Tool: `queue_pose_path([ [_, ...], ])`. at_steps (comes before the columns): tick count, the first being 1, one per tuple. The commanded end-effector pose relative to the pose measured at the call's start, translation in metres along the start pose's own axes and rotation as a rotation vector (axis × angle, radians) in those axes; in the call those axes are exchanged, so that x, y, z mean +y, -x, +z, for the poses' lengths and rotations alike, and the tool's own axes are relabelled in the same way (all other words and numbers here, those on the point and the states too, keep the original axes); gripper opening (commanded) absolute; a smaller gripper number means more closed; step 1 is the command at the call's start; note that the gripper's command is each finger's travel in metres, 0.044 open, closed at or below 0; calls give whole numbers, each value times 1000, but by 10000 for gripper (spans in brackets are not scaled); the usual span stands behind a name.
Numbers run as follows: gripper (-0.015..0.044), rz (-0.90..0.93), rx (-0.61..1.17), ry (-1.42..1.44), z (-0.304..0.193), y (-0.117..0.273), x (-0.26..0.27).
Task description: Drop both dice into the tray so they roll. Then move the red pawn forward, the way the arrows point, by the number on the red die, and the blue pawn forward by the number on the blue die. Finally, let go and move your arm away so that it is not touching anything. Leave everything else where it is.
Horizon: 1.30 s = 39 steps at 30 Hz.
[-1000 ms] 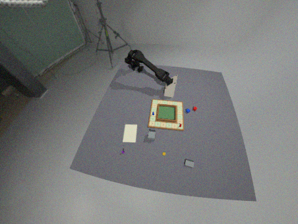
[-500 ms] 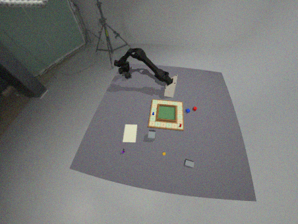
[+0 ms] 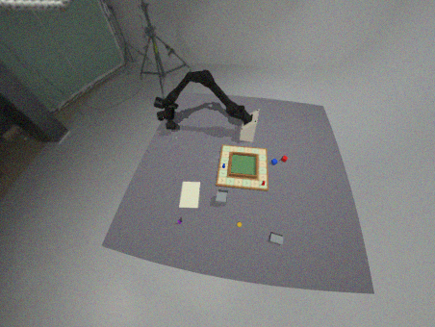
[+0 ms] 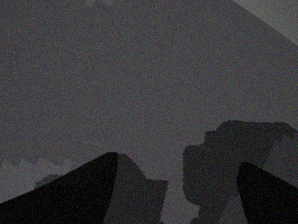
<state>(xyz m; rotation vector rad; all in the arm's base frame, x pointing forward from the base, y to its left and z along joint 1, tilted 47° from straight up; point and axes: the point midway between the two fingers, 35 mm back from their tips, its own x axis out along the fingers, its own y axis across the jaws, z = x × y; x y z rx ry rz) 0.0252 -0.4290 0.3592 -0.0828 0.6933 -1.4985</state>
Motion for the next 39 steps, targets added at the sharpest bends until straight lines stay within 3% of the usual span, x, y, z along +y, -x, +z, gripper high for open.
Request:
queue_pose_path([
  [1, 275, 118, -77, -16, 23, -1, 55],
  [10, 275, 387, -198, -65, 60, 19, 184],
  [16, 275, 528, -150, -57, 50, 44, 254],
  [24, 275, 703, 25, -48, 8, 78, 366],
  [32, 275, 834, 233, -5, -61, 142, 478],
  [39, 275, 883, 371, 79, -140, 202, 541],
])
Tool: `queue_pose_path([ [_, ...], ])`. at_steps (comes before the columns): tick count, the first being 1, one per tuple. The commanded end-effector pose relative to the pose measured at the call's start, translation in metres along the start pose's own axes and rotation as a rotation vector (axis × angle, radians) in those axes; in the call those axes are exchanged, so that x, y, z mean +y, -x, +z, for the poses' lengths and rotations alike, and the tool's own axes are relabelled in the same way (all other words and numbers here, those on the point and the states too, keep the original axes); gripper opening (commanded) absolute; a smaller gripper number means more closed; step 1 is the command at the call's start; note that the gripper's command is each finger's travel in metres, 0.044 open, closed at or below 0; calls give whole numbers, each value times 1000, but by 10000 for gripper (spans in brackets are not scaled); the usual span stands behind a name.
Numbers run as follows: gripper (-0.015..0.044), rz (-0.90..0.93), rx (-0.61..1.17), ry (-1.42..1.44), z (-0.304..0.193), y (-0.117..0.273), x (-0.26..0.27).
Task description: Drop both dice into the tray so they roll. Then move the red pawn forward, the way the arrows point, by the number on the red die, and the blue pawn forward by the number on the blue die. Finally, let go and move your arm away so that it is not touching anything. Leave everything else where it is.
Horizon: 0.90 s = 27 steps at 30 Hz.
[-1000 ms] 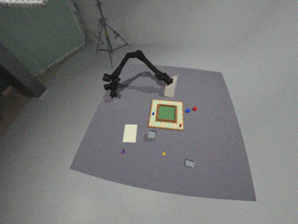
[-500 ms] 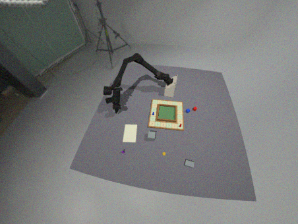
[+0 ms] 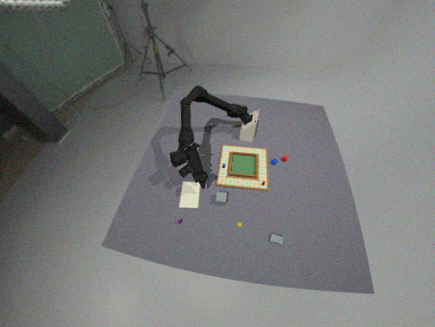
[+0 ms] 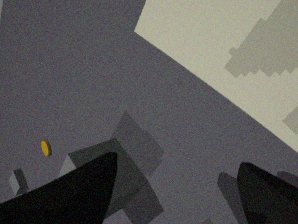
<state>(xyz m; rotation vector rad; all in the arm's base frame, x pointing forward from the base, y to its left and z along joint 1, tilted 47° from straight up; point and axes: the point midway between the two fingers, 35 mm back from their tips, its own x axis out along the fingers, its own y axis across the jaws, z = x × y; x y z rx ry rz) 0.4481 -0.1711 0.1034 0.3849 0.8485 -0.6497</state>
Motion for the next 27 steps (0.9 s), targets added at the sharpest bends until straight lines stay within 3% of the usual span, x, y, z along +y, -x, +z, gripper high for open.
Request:
queue_pose_path([
  [1, 275, 0, 103, 8, -51, -17, 39],
  [15, 275, -173, 397, 100, -272, -32, 128],
  [21, 275, -324, 425, 182, -376, -21, 125],
  [27, 275, -496, 345, 287, -470, -4, 89],
])
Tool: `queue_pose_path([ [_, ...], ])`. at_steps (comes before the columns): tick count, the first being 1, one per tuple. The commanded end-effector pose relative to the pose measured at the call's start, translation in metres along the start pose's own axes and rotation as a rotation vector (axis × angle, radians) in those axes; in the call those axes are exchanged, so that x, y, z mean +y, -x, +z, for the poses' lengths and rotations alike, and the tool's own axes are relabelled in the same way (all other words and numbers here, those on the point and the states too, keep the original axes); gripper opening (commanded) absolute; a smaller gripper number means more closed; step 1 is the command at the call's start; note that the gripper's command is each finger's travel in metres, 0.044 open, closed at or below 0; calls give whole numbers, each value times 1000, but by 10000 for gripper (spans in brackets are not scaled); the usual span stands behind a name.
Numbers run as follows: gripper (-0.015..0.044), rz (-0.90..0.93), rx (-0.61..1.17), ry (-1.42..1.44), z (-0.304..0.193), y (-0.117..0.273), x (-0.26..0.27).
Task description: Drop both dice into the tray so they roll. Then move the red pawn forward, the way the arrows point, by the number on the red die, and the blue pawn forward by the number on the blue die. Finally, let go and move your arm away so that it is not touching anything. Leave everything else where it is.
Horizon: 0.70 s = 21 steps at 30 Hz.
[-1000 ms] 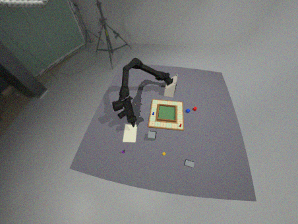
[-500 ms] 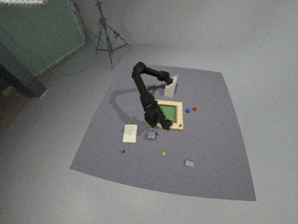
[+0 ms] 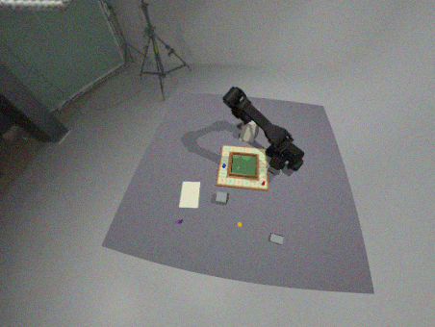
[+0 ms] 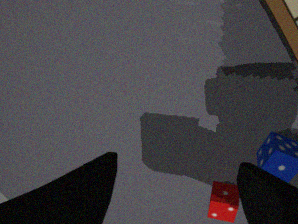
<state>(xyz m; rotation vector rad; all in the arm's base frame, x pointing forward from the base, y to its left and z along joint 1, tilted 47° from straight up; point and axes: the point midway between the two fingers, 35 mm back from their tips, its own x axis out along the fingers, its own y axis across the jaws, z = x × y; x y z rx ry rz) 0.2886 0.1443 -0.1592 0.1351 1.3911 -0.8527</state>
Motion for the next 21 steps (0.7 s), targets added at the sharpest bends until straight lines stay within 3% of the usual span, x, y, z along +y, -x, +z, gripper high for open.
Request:
queue_pose_path([
  [1, 275, -140, -78, 37, -62, -24, -17],
  [6, 275, -257, -211, 61, -109, -47, -45],
  [21, 275, -258, -213, 61, -105, -65, -43],
])
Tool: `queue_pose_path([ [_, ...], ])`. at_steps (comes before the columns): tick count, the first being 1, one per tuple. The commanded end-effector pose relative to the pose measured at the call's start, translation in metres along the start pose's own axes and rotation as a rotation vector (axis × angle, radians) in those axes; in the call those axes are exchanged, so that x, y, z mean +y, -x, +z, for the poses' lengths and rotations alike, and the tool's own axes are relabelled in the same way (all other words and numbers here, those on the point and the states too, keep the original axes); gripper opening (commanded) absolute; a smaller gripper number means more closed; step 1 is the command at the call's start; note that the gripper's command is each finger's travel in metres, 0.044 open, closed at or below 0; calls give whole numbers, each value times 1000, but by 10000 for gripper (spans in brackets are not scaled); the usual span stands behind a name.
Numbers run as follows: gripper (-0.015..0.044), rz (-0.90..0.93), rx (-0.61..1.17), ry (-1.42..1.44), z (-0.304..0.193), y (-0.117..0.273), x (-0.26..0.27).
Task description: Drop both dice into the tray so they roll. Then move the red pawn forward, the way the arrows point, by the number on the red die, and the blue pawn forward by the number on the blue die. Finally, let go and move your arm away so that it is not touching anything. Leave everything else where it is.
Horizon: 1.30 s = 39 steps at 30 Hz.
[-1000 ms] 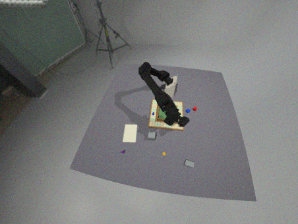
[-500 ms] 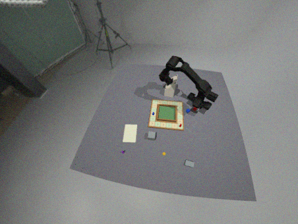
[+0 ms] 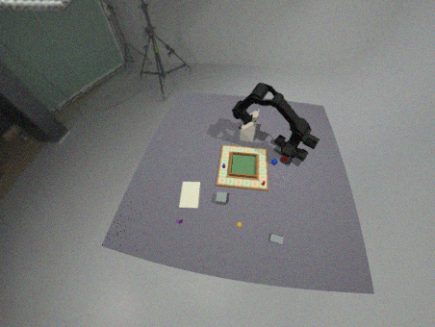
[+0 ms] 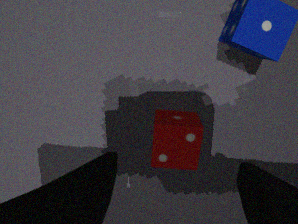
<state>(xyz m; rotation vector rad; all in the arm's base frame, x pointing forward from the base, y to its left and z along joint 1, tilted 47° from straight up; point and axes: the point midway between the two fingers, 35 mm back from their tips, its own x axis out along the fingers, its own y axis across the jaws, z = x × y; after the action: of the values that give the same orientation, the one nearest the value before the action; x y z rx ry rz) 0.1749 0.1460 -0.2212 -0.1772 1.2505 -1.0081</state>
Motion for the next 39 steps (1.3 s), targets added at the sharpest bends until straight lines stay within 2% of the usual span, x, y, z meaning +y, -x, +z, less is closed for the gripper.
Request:
queue_pose_path([
  [1, 275, 0, -4, 2, 0, -6, 0],
  [20, 275, -1, -5, 2, 1, -34, 0],
  [26, 118, -1, -5, 2, 1, -34, 0],
  [33, 71, -1, -5, 2, 1, -34, 0],
  [36, 0, 4, -8, 13, 1, -33, 0],
  [39, 0, 18, -14, 42, 1, -23, 2],
])
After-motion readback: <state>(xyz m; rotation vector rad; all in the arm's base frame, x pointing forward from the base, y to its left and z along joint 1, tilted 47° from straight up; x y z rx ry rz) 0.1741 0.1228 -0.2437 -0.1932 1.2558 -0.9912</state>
